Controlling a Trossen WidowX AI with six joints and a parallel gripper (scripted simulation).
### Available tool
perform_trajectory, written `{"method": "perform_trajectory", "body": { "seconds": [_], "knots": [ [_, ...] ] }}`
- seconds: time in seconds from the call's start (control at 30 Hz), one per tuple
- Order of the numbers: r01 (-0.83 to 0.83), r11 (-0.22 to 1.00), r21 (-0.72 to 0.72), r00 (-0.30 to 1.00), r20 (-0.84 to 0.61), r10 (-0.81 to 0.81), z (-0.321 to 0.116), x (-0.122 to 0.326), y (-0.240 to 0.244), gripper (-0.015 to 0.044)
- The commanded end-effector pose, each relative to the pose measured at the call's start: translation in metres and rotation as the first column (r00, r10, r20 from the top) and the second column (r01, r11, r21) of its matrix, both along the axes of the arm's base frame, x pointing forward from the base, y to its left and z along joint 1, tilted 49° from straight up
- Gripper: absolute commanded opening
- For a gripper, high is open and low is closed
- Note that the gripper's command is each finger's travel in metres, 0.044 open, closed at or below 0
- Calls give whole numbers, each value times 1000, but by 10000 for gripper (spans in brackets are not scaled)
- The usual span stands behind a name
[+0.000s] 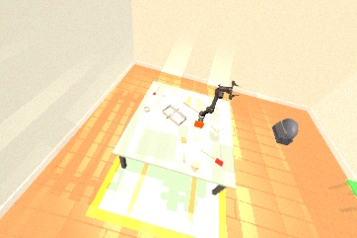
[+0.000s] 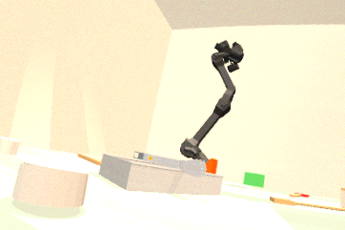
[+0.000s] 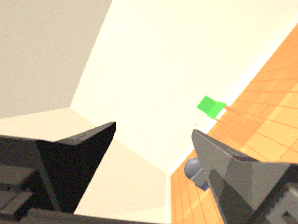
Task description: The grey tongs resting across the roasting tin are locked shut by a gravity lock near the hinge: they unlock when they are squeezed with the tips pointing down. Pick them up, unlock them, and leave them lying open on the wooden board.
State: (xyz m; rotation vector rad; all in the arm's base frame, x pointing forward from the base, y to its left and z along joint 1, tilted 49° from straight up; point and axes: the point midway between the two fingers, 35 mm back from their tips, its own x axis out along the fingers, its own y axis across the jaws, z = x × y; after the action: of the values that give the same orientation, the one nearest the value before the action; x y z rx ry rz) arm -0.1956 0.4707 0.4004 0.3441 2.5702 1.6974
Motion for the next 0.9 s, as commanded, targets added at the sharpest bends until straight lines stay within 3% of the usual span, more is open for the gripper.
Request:
{"method": "perform_trajectory", "body": {
  "seconds": [0.0,0.43,0.7,0.87],
  "knots": [
    [4,1000,2,1000,-2,-4,1,1,0,426],
    [51,997,60,997,-68,-47,43,-7,-20,440],
    [39,980,193,988,-156,-9,111,-18,-77,440],
    [21,975,220,984,-177,19,123,-25,-94,440]
  ]
}}
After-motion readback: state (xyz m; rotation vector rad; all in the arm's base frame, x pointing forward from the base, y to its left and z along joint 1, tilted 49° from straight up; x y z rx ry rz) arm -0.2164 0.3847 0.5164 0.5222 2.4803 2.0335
